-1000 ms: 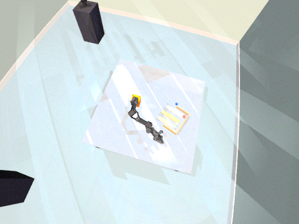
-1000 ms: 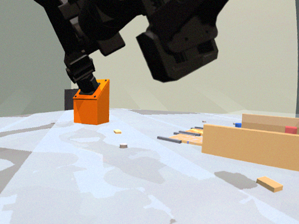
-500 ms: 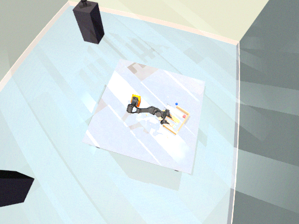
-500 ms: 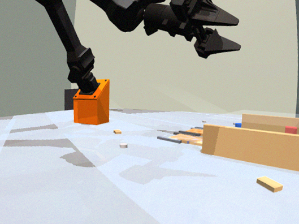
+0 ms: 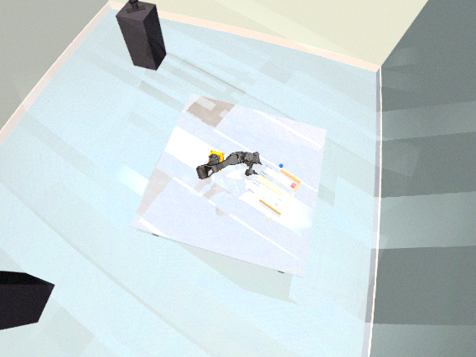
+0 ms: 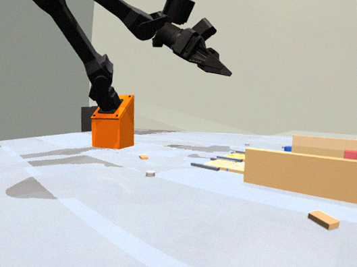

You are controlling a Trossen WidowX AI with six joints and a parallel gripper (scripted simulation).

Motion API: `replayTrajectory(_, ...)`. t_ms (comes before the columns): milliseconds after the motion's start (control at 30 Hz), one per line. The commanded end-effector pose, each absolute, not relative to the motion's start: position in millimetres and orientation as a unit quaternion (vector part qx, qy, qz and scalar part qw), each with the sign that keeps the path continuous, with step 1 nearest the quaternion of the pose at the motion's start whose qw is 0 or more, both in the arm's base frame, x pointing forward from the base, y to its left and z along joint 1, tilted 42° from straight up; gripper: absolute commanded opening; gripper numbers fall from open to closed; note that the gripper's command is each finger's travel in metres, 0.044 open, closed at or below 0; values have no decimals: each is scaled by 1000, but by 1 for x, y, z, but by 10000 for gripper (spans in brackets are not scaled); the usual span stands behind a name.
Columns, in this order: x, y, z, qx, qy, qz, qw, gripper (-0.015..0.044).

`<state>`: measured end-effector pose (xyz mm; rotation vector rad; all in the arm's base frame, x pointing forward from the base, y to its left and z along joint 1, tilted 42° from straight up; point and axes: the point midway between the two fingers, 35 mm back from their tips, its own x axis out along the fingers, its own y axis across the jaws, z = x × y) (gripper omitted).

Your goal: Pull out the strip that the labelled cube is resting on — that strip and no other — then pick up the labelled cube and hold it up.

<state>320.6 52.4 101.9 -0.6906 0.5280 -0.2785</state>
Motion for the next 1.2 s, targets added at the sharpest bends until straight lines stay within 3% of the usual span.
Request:
replayTrajectory(0, 312, 54, 100, -327, 254, -142, 899, 400)
replayTrajectory(267, 312, 54, 100, -327, 254, -142, 899, 400)
replayTrajectory(767, 368, -33, 77, -211, 507, -282, 787, 6)
replayTrajectory(967, 365, -77, 75, -144, 592, -352, 711, 0)
replayTrajectory(1167, 365, -79, 75, -142, 594, -354, 708, 0)
